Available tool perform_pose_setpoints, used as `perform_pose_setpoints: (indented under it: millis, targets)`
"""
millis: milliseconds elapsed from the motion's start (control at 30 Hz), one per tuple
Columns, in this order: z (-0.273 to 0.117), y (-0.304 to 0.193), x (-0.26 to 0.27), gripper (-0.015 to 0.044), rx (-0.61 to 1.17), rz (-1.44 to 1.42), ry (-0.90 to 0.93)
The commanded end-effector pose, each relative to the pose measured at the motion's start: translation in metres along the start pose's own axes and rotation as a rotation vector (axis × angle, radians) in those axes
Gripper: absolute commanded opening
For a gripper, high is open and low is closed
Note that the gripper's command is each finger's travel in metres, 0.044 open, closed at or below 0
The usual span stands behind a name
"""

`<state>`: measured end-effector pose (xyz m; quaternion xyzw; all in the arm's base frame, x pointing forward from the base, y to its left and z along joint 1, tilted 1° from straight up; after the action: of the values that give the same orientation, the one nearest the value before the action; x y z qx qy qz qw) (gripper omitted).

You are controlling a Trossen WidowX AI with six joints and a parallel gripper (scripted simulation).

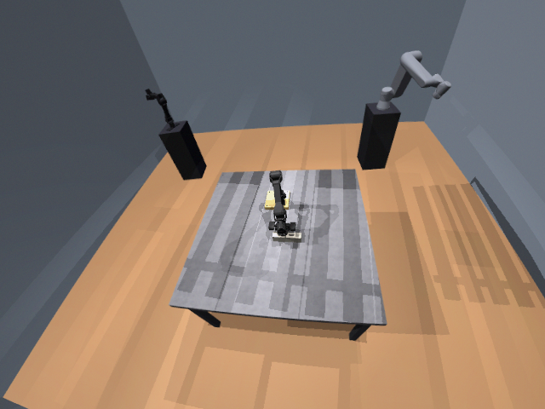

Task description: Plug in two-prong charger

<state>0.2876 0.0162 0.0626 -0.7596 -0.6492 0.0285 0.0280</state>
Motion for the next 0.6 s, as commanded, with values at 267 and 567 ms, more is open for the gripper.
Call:
perform_pose_setpoints:
  millis: [267,567]
  targets:
    - [0.0004,0.005,-0.0007,0.0,-0.031,0.003,0.0]
    - [-0.0002,0.0041,-0.0008,0.0,-0.031,0.003,0.0]
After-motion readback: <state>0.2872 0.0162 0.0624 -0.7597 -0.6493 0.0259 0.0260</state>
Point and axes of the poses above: the point midway between the two fingers, 35 mm back from their tips, its own z axis out along the fingers, its own x axis across the jaws, y = z × x, the point moved 4 cm from there along -z, back along the fingers, and after that the axes turned 2 degrees about z, right-handed, at the moved point
